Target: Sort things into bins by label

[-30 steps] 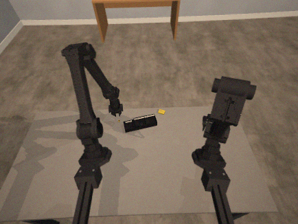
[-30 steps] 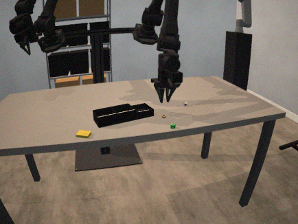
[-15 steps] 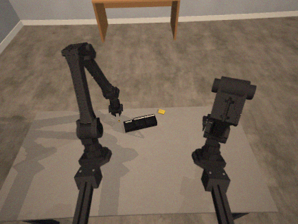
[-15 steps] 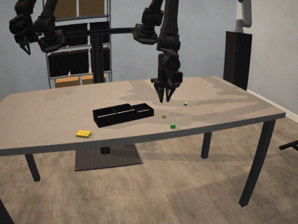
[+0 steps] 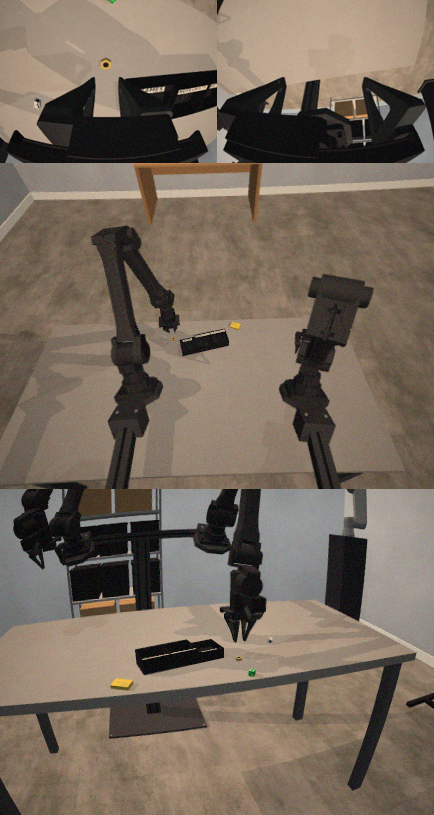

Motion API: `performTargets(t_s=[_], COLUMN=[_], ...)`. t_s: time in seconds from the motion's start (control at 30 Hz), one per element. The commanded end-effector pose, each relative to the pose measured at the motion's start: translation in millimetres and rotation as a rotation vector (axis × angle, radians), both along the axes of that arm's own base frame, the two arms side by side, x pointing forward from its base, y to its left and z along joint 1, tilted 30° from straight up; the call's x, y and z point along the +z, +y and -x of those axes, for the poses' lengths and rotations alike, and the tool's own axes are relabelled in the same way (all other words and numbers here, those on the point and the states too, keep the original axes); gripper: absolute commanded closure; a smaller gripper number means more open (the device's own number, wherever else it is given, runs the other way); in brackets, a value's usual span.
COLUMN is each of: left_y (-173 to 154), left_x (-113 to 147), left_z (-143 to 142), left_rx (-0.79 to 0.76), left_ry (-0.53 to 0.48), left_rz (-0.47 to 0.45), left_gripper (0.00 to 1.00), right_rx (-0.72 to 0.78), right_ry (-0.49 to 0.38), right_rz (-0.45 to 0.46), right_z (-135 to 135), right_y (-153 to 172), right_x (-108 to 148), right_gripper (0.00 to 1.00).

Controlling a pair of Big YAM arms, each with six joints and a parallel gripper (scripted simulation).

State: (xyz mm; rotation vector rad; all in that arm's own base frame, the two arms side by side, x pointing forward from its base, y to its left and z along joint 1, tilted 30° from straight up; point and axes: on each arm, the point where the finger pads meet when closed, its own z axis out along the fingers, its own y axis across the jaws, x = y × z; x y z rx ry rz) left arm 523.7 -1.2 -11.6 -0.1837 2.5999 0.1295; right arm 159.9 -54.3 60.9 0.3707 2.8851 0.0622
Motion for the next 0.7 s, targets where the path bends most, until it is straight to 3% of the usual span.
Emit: performTargets(t_s=[0.0, 0.27, 0.37, 0.4, 0.53, 0.57, 0.67], left_y=[7, 12, 12, 1, 3, 5, 9], left_x=[-17, -46, -47, -26, -25, -44, -55], left_z=[-11, -23, -24, -29, -31, -27, -20], left_rx=[-0.005, -0.005, -0.005, -0.024, -0.02, -0.019, -0.012], left_ry=[0.002, 0.005, 0.005, -0.02, -0.012, 0.015, 0.023], left_rz=[-0.007, -0.008, -0.008, -0.008, -0.008, -0.008, -0.009], left_gripper=[0.7, 0.7, 0.7, 0.7, 0.7, 0.7, 0.7], right_rx=[-0.016, -0.016, -0.016, -0.016, -0.016, -0.016, -0.016], right_ry=[-0.023, -0.023, -0.023, -0.023, -0.023, -0.023, -0.023], right_rz=[0.007, 0.007, 0.007, 0.007, 0.007, 0.007, 0.007], right_z=[-2, -2, -2, -2, -2, -2, -2], right_y=[-3, -3, -3, -3, -3, -3, -3], right_x=[2, 2, 2, 2, 2, 2, 2], right_gripper=[0.0, 0.0, 0.0, 0.0, 0.0, 0.0, 0.0])
